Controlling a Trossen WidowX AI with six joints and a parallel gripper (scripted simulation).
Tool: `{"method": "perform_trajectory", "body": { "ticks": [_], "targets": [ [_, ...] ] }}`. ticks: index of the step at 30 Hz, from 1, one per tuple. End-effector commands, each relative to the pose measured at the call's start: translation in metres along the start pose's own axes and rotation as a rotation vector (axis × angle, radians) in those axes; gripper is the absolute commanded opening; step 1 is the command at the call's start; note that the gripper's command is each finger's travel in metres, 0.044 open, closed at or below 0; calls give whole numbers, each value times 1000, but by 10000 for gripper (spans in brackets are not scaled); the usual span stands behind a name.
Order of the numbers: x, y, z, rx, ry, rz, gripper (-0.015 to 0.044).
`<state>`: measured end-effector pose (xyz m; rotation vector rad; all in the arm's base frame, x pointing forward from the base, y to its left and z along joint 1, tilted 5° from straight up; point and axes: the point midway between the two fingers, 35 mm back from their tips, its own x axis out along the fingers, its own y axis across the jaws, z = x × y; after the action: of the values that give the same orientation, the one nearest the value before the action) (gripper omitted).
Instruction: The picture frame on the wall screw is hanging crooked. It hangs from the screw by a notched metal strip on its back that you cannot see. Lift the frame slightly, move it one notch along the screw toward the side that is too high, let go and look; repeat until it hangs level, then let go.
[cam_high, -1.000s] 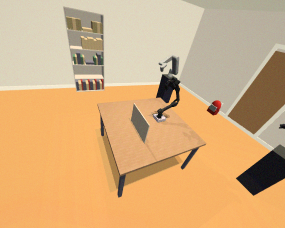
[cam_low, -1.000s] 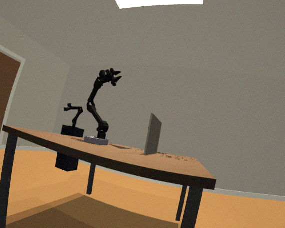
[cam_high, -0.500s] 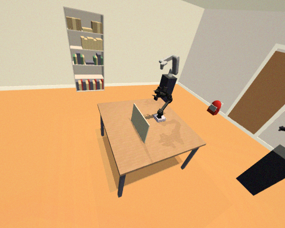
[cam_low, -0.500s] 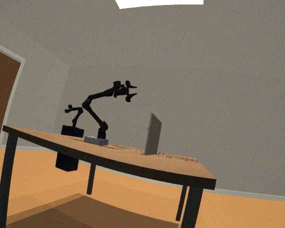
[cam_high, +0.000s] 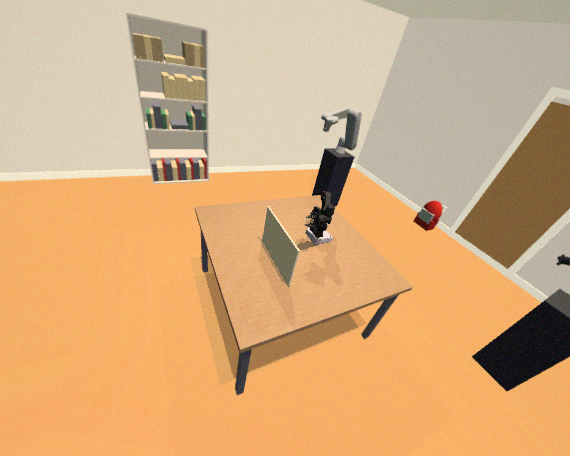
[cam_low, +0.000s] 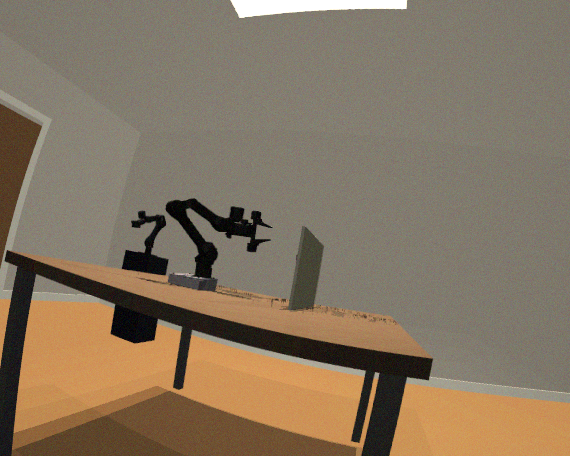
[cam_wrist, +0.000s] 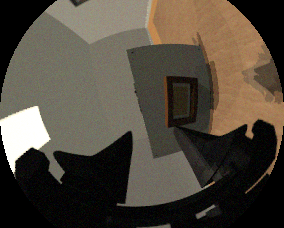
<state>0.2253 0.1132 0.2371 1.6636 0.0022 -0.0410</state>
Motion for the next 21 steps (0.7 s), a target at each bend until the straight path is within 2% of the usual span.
{"method": "perform_trajectory", "body": {
  "ticks": [1,21],
  "targets": [
    [-17,-39,4,-4,-13,-7,260],
    [-18,-41,4,-5,-13,-7,260]
  ]
}}
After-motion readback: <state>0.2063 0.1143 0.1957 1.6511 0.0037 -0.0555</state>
